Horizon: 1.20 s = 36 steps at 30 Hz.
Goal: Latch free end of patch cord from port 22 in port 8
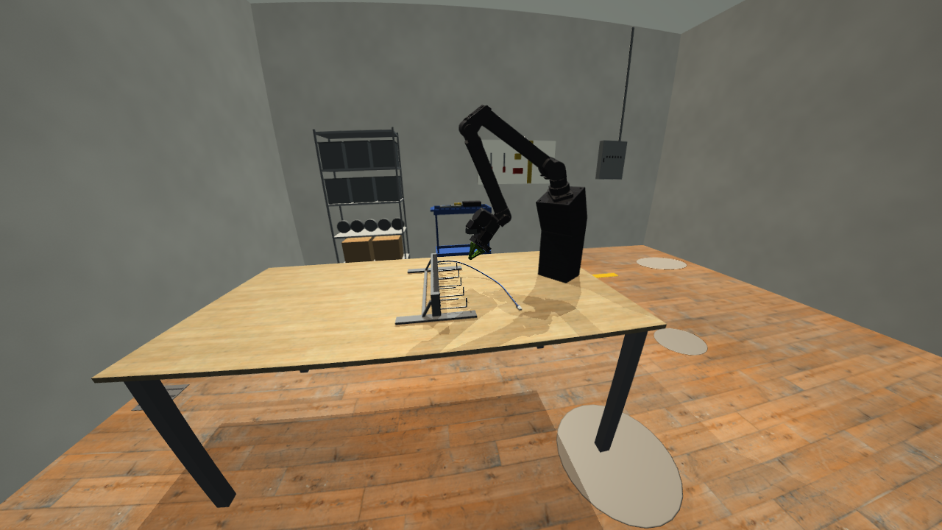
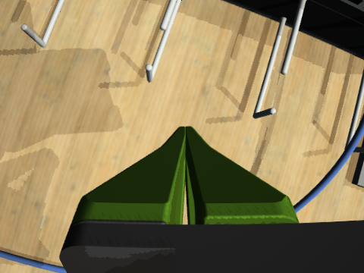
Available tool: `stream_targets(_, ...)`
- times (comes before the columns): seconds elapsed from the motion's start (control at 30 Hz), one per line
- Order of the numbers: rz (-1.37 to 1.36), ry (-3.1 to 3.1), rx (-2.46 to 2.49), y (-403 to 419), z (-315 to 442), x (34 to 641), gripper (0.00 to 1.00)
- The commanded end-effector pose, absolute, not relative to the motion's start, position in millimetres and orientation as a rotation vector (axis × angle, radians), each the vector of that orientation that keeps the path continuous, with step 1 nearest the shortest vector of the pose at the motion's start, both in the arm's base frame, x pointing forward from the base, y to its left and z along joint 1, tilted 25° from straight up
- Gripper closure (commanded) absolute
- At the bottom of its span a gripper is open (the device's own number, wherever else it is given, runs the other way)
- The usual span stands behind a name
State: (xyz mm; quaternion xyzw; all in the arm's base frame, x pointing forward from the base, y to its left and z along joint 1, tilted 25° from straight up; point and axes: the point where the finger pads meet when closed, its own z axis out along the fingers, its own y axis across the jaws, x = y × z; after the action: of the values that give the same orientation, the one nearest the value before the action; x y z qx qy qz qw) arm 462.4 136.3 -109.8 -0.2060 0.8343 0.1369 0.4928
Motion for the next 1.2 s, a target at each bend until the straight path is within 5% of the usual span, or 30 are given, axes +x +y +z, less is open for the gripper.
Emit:
stream_targets(0.0,0.275,2.009,-0.692,165,-109,458,1.0)
stream_targets(1.17,-0.063,1.616,-2.133,367,-131,281,1.0)
